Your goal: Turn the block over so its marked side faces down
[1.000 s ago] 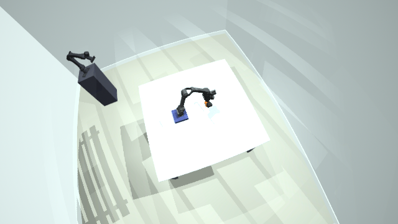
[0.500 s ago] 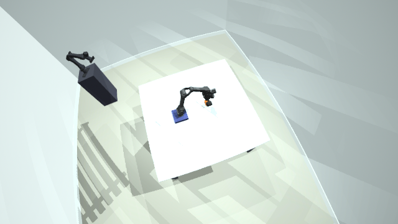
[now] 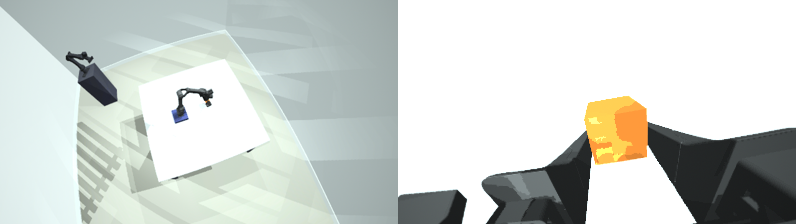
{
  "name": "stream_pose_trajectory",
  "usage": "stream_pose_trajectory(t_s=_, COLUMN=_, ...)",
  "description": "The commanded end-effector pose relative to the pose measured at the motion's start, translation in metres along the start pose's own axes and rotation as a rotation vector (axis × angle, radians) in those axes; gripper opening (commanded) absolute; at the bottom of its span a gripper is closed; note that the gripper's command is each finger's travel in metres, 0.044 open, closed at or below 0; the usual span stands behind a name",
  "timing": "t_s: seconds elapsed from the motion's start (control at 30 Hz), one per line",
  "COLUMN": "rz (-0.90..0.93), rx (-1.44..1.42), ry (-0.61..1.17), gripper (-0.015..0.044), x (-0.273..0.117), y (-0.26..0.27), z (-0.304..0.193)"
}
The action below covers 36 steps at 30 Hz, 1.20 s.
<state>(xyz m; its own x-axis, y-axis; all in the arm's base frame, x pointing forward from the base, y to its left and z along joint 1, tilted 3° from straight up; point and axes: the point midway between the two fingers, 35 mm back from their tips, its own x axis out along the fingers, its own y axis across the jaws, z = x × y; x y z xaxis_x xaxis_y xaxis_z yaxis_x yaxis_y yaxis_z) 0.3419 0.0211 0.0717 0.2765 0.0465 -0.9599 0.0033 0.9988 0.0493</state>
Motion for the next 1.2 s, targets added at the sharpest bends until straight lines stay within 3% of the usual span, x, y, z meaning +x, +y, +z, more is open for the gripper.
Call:
stream_pose_trajectory(t_s=0.0, rz=-0.003, rx=0.004, ry=-0.062, gripper=0.0000, x=0.000, y=0.000, z=-0.001)
stream_pose_trajectory(t_s=0.67, rz=0.001, rx=0.007, ry=-0.307, gripper=0.0000, x=-0.001, y=0.000, z=-0.006)
stream_pose_trajectory(t_s=1.17, rz=-0.004, rx=0.002, ry=-0.520, gripper=0.0000, x=0.028, y=0.000, z=0.001)
